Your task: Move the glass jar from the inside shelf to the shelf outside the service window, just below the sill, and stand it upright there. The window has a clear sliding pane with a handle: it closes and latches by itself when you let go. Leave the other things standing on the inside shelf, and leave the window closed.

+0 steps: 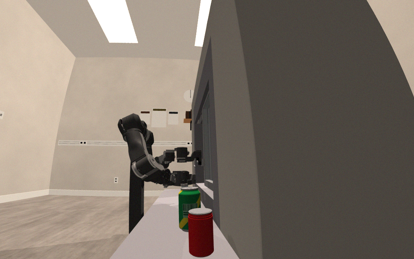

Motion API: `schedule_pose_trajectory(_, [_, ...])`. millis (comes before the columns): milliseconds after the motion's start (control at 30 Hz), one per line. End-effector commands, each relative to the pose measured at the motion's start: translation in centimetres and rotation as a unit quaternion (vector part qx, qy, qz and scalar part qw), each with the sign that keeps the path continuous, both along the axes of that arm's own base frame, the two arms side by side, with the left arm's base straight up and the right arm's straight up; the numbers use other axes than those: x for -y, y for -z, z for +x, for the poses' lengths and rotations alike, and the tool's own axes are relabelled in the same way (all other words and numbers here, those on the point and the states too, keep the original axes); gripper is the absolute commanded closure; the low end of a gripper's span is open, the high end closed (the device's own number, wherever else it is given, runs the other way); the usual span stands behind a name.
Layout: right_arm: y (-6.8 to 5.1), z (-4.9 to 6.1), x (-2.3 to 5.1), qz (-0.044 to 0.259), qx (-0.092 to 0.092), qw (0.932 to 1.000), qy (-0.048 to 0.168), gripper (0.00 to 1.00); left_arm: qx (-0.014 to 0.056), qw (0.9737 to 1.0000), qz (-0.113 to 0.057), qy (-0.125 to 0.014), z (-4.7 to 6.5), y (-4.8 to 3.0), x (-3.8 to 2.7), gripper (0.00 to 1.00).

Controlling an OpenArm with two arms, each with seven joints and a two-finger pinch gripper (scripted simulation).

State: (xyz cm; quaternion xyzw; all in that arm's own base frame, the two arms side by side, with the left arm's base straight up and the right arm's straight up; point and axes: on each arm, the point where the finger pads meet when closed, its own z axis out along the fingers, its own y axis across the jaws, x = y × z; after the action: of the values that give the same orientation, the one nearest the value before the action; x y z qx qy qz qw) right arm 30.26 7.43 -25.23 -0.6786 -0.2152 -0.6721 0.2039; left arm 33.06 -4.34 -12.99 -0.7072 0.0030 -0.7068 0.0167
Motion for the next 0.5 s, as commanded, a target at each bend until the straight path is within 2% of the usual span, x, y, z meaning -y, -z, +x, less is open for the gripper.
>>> schedule_pose_trajectory(0, [-0.20,0.02,-0.09,0.001,0.002,1.0000,-0.002,1.00,0.0000,0.9999,-0.006,0.015,-0.01,-0.07,0.72,0.70])
schedule_pose_trajectory(200, [-0.22,0.01,-0.14,0.001,0.002,1.0000,-0.004,1.00,0.0026,0.9998,-0.006,0.020,0.01,-0.10,1.12,0.70])
schedule_pose_trajectory(267, [-0.22,0.01,-0.14,0.001,0.002,1.0000,-0.004,1.00,0.0026,0.9998,-0.006,0.020,0.01,-0.10,1.12,0.70])
schedule_pose_trajectory(300, [-0.18,0.03,-0.02,0.000,0.002,1.0000,-0.001,1.00,0.0048,1.0000,0.000,0.008,0.02,-0.15,0.52,0.70])
schedule_pose_trajectory(467, [-0.19,0.02,-0.07,0.001,0.002,1.0000,-0.002,1.00,0.0038,0.9999,-0.002,0.012,0.01,-0.13,0.73,0.70])
